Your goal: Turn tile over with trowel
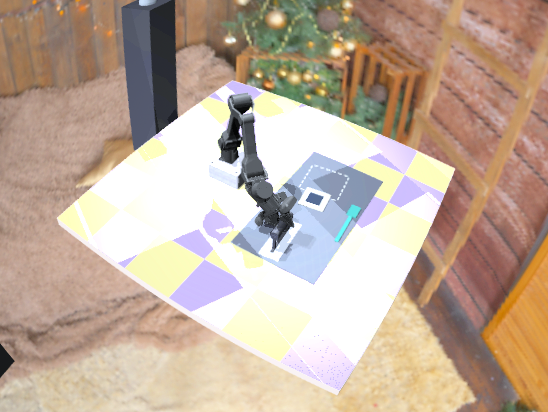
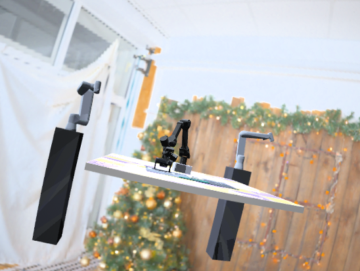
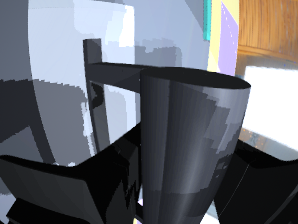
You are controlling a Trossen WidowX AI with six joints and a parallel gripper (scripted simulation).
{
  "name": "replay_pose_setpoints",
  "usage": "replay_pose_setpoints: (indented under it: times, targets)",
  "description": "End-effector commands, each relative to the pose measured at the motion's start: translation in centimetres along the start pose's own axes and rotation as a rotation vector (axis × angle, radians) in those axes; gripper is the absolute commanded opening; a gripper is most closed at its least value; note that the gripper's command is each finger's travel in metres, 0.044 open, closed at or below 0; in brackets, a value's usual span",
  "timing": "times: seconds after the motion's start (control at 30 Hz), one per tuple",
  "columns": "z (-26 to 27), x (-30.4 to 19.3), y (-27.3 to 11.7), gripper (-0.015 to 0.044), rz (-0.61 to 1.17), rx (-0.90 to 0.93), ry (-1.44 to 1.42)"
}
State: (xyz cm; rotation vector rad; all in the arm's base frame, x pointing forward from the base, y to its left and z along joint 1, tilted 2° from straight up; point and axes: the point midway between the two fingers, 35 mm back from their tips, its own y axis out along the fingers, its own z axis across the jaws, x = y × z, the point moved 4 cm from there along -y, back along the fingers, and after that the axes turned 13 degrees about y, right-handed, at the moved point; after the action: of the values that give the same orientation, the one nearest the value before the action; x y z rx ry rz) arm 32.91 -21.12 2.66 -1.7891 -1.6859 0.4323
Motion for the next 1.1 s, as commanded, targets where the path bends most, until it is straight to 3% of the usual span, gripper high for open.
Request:
replay_pose_setpoints:
  times: [0.0, 0.6, 1.07]
  targets:
    - [0.0, -0.1, 0.0, 0.0016, 0.005, -0.001, 0.001]
    - [-4.5, 1.0, -3.8, 0.0, 0.0, 0.0, 0.0]
    - [-4.5, 1.1, -3.8, 0.0, 0.0, 0.0, -0.001]
